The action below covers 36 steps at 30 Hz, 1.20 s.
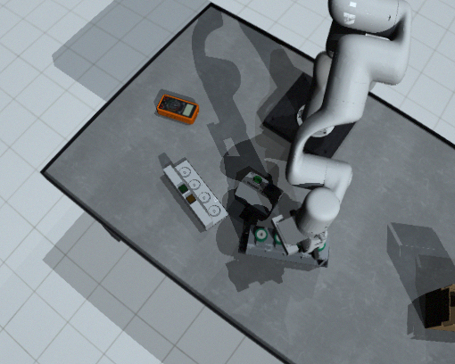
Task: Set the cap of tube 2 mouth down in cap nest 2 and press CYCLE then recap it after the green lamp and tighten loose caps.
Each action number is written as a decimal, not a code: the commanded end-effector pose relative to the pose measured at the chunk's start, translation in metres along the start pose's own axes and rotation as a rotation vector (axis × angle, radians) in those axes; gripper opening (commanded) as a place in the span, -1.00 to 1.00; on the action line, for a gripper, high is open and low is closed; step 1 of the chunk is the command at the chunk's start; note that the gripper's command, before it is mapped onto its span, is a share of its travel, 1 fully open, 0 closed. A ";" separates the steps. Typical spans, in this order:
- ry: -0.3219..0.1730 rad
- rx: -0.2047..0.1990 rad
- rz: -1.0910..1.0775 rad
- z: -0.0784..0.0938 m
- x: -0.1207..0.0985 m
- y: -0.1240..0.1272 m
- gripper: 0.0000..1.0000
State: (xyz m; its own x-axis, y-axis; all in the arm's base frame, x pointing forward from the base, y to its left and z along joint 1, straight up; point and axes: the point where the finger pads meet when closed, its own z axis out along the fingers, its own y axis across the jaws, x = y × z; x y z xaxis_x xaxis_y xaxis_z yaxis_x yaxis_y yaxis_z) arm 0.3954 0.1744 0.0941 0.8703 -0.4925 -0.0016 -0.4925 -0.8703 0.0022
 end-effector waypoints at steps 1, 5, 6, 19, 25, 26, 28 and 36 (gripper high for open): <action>0.003 0.006 0.279 -0.002 0.001 -0.002 -0.08; 0.003 0.006 0.460 -0.002 0.001 -0.002 -0.08; 0.003 0.006 0.495 -0.002 0.001 -0.002 -0.08; 0.001 0.007 1.052 -0.002 0.001 -0.002 -0.08; 0.000 0.007 1.351 -0.002 0.001 -0.002 -0.08; 0.000 0.007 1.382 -0.002 0.001 -0.002 -0.08; 0.000 0.007 1.382 -0.002 0.001 -0.002 -0.08; 0.000 0.007 1.382 -0.002 0.001 -0.002 -1.00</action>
State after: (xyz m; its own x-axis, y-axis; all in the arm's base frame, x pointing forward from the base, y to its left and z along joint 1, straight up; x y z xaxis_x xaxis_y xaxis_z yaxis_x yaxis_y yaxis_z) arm 0.3955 0.1745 0.0942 -0.3175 -0.9482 0.0015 -0.9482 0.3175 0.0016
